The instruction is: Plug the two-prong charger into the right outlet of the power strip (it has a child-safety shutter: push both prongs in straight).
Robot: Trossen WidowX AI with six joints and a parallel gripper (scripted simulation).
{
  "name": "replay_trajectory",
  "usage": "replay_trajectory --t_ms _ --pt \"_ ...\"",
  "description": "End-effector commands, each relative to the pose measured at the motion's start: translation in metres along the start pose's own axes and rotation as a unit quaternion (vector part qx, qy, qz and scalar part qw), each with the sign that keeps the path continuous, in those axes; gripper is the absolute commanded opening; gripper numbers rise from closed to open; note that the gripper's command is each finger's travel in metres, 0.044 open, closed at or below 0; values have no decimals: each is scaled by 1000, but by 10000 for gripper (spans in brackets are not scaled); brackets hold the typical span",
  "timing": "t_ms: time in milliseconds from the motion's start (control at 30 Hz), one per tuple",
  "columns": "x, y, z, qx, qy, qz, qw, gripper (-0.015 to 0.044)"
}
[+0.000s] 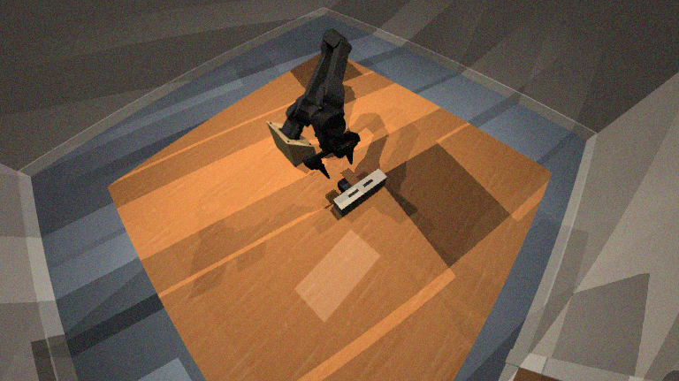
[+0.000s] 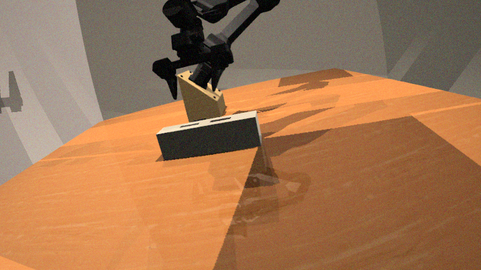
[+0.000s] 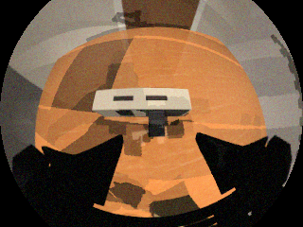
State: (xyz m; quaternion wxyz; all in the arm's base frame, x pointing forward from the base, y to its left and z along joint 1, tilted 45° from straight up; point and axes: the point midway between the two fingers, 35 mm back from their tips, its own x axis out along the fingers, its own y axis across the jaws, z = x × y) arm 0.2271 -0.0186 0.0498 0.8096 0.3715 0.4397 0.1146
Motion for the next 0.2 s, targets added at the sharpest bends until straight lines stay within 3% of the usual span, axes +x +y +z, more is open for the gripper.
replay_trajectory --t_ms 0,167 --pt "0 0 -2 4 0 2 1000 440" --pt "0 0 -2 4 0 2 1000 440"
